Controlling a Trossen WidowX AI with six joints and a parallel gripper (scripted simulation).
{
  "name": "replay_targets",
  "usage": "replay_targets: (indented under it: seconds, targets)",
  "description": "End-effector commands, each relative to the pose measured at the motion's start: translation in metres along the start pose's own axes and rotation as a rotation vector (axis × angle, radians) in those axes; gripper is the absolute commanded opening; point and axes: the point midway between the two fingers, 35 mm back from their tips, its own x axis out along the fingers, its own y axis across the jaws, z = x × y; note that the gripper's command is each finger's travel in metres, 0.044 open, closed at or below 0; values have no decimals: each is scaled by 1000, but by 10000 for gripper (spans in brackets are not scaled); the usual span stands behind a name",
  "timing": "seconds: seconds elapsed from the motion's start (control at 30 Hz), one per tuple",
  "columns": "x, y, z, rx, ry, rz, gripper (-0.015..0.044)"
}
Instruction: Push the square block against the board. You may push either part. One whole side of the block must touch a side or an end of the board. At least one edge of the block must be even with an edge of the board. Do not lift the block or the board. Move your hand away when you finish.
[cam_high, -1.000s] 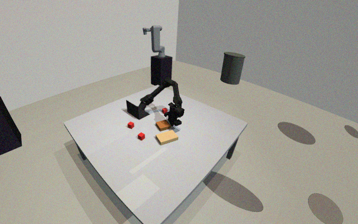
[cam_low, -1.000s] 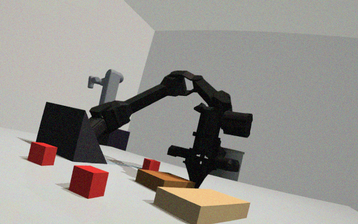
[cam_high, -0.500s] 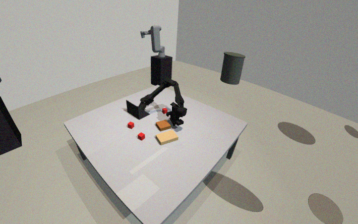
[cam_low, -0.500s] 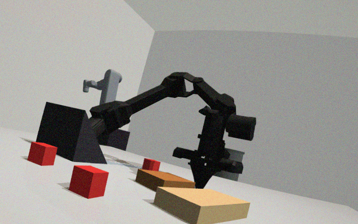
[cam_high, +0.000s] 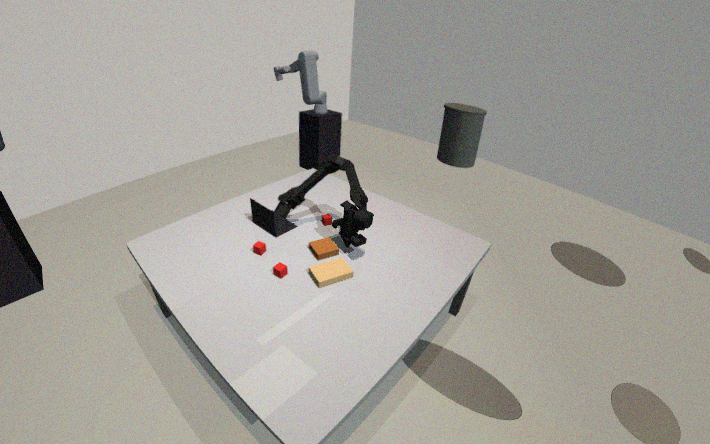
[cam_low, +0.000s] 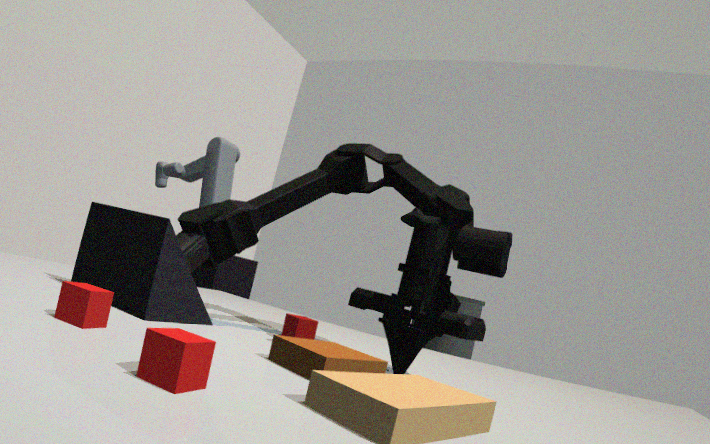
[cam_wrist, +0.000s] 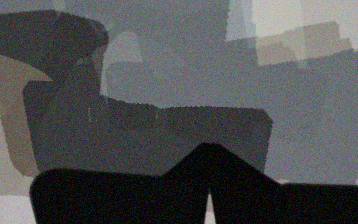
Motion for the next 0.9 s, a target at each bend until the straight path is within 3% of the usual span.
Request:
replay_targets:
  seconds: [0.0, 0.23, 0.47, 0.63, 0.87]
  targets:
    - [-40, -3, -1, -11, -5, -26, 0]
    - [-49, -2, -5, 10, -11, -28, 0]
    - [-51, 31, -27, 108, -7, -26, 0]
    - [1, 30, -26, 108, -9, -25, 0]
    - [4, 31, -28, 108, -10, -25, 0]
